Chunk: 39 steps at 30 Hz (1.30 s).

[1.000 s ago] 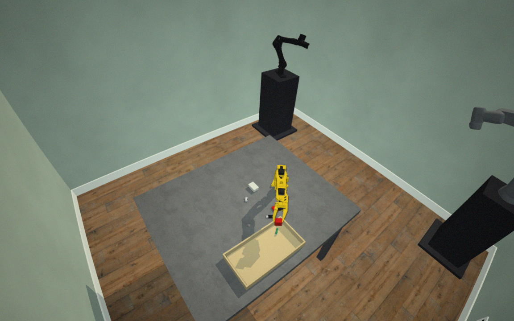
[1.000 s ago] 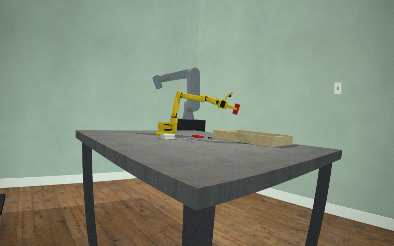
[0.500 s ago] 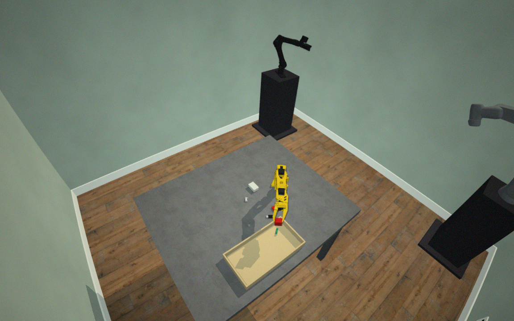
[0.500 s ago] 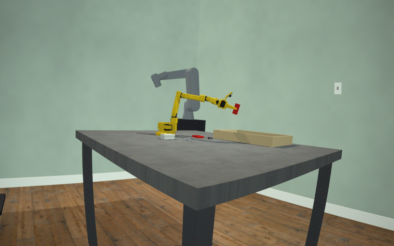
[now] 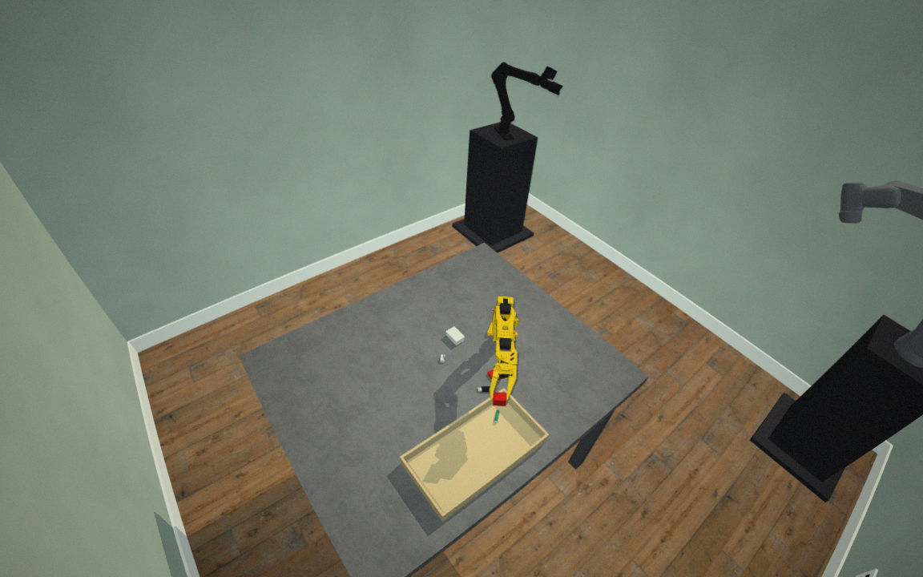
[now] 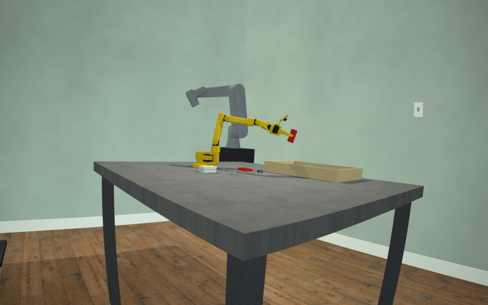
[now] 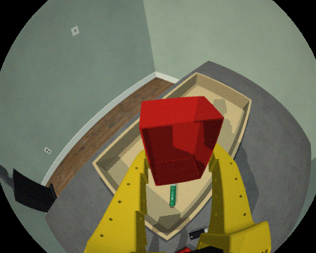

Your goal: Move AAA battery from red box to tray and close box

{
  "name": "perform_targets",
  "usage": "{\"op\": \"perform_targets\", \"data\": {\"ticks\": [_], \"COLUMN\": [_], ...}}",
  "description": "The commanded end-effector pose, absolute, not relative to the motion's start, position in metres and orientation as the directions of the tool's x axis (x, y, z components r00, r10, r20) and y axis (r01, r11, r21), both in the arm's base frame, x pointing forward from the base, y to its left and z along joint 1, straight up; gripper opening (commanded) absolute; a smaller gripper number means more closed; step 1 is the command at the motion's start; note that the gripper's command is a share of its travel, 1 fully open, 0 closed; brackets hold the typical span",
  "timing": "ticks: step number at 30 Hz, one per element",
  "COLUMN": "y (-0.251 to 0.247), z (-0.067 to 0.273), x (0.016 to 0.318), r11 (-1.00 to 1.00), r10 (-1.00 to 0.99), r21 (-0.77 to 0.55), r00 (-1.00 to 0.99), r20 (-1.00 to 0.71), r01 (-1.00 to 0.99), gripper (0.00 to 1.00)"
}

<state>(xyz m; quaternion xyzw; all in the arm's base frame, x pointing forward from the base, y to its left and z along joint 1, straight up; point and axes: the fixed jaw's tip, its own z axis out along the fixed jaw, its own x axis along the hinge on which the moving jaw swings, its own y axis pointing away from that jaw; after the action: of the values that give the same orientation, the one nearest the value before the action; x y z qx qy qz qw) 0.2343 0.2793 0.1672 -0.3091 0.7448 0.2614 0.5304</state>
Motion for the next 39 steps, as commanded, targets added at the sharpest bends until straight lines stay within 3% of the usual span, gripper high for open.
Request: {"op": "perform_targets", "data": {"ticks": [1,20,39], "y": [0.279,0.272,0.252], "z": [0.198,0.17,0.127], "x": [0.231,0.225,0.208], "r11": [0.664,0.674,0.689], "r10": [-0.115,-0.248,-0.451], "r21": [0.07,0.066,0.054], "r00": [-0.195,-0.31,-0.485], "r20": [-0.974,-0.918,-0.749], "r01": [-0.744,-0.736,-0.723], "gripper": [0.21,0.21,0.21]}}
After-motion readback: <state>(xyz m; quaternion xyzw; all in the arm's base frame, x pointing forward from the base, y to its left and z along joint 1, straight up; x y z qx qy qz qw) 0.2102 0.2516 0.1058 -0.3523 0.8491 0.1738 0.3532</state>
